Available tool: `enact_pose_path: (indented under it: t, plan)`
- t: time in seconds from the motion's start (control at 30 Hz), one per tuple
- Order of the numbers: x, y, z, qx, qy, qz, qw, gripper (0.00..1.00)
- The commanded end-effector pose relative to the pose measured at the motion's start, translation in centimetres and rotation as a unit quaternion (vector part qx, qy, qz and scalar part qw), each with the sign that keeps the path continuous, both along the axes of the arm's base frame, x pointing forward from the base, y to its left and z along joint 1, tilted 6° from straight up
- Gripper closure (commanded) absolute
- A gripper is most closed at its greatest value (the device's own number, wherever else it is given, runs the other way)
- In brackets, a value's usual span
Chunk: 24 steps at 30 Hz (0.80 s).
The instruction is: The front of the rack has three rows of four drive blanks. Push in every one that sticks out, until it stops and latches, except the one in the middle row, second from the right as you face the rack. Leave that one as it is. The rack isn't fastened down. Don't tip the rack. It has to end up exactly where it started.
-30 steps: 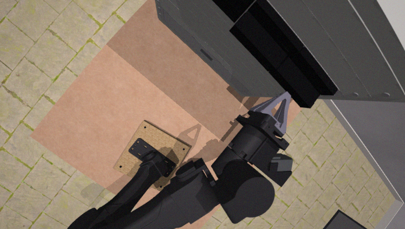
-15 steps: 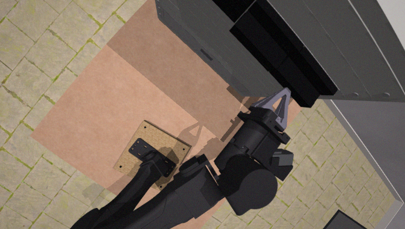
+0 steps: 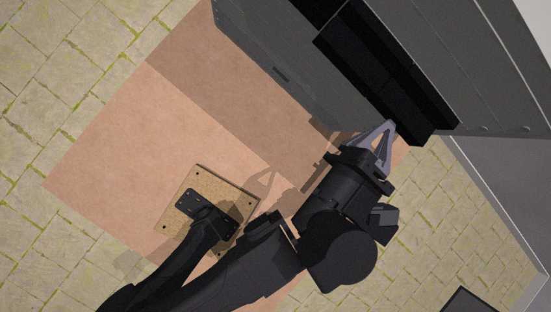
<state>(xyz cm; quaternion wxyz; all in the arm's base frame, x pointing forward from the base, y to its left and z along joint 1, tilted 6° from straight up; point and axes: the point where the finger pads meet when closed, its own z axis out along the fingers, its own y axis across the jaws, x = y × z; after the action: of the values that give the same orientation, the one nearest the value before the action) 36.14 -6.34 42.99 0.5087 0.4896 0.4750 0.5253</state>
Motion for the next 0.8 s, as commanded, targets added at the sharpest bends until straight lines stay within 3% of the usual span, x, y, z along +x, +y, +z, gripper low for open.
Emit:
enact_pose_path:
  t: [0.0, 0.23, 0.77]
  plan:
    - [0.20, -0.17, 2.08, -0.014, -0.024, -0.006, 1.000, 1.00]
    - [1.12, -0.10, 2.47, -0.014, -0.024, -0.003, 1.000, 1.00]
    - [1.09, -0.34, 2.48, -0.014, -0.024, -0.006, 1.000, 1.00]
